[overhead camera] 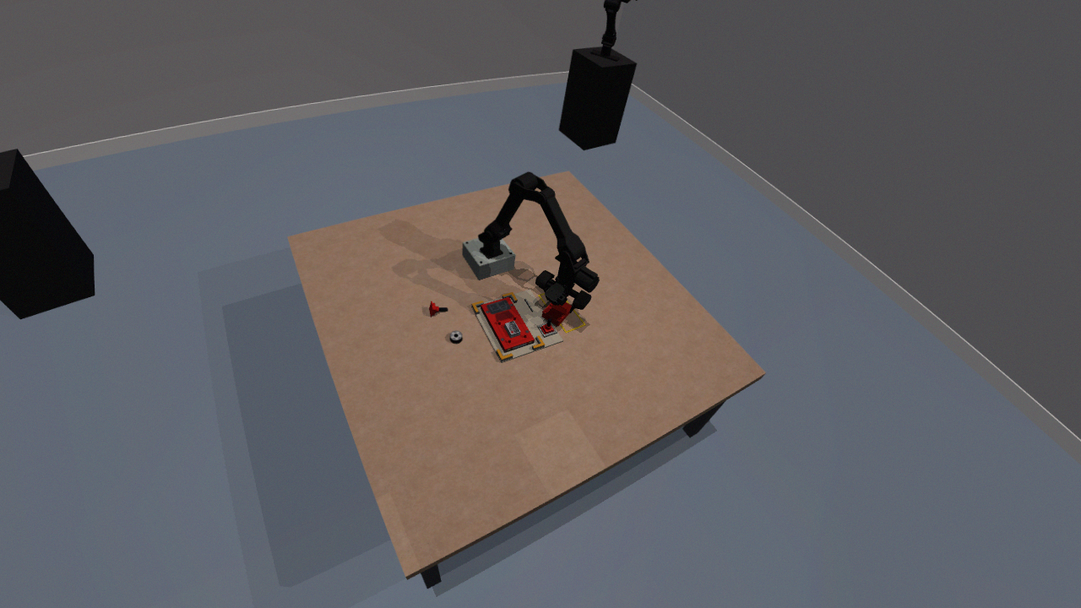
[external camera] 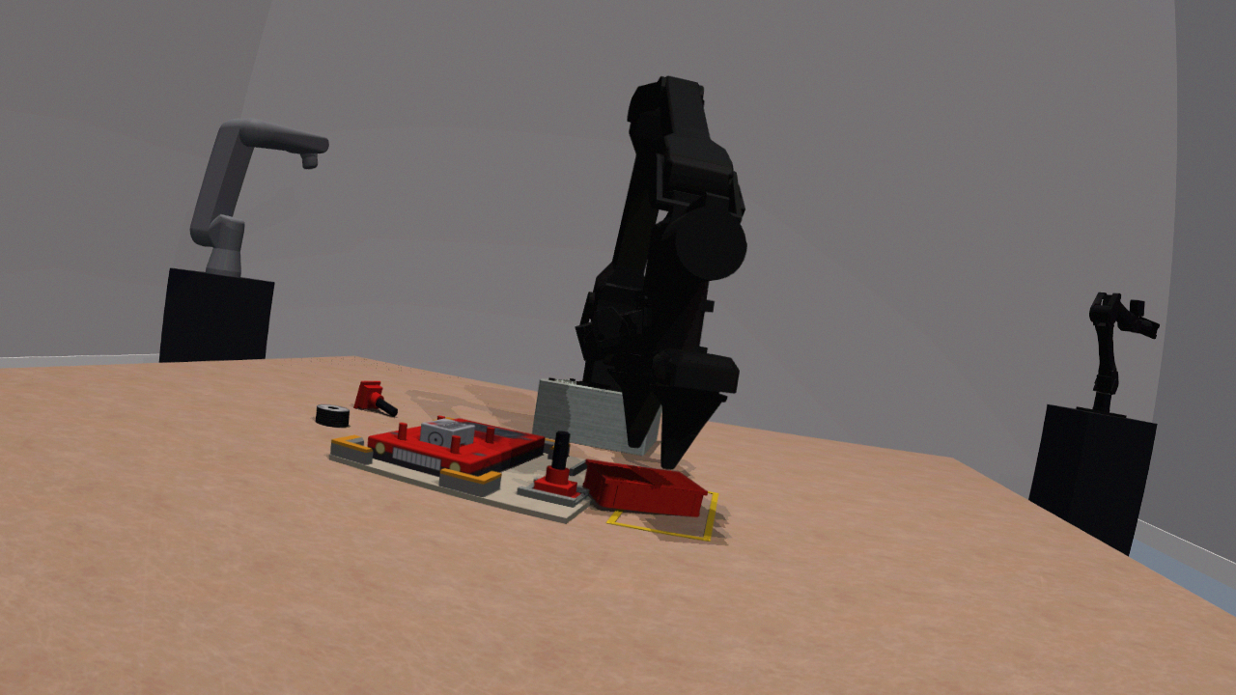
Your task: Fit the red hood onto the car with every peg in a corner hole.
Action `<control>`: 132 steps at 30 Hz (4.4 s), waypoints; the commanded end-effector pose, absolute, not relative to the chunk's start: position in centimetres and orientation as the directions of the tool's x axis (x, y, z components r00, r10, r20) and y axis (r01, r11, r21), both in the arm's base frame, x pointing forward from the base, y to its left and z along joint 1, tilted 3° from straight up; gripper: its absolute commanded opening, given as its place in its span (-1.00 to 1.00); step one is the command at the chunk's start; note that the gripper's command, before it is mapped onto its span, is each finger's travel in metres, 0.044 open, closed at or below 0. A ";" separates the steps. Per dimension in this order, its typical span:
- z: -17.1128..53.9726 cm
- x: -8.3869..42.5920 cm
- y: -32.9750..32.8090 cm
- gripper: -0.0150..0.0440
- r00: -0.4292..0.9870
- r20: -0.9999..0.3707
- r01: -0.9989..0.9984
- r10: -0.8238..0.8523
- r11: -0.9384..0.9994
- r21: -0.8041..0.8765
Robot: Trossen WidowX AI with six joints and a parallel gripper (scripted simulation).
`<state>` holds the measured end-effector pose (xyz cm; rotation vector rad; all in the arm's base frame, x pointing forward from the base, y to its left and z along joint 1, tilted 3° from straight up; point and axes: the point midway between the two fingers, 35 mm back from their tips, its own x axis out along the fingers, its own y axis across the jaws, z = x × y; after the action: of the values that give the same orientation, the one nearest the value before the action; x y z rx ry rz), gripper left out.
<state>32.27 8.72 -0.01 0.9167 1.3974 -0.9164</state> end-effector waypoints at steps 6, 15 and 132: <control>-0.7 32.1 8.6 1.00 -0.024 -1.000 0.923 0.009 0.383 -0.019; -1.2 32.1 8.6 1.00 -0.024 -1.000 0.923 0.009 0.383 -0.019; 5.8 32.5 6.9 -0.49 -0.031 -0.999 0.898 0.011 0.438 -0.023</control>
<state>32.37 7.71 5.85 0.8850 1.4157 -0.8952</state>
